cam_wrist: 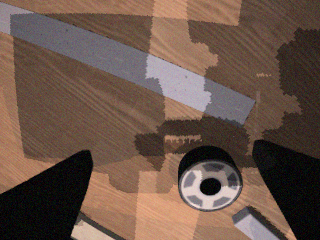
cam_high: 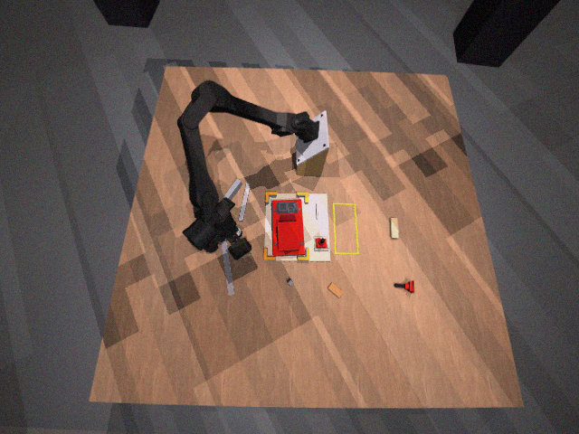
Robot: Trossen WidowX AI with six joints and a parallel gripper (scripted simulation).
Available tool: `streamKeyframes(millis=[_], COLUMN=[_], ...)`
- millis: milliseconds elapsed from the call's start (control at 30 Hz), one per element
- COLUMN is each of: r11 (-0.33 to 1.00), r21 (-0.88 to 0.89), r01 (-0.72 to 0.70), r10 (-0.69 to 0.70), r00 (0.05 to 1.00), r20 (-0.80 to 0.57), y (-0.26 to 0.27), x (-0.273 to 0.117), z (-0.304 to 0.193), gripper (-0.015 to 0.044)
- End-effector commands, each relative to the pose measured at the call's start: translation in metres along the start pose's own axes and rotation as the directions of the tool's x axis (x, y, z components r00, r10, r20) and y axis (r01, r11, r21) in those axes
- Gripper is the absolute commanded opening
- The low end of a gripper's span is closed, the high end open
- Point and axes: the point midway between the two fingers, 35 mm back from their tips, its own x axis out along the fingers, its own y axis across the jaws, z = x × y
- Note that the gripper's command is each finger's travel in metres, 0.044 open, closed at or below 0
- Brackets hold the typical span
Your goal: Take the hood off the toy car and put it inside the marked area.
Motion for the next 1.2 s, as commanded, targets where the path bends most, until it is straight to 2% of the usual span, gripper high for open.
streamKeyframes(millis=[0, 267, 567, 1167], r11=[0.985, 0.870, 0.597, 0.573], r21=[-0.172, -0.492, -0.801, -0.819], r01=[-0.018, -0.046, -0.043, -0.041], r10=[0.008, -0.020, -0.096, -0.102], r00=[0.998, 0.991, 0.988, 0.987], r20=[-0.058, -0.129, -0.125, -0.121], y=[0.035, 0.084, 0.119, 0.121], x=[-0.011, -0.040, -0.081, -0.081], z=[-0.028, -0.084, -0.145, -0.150], gripper=[0.0440, 0.0440, 0.0440, 0.0440])
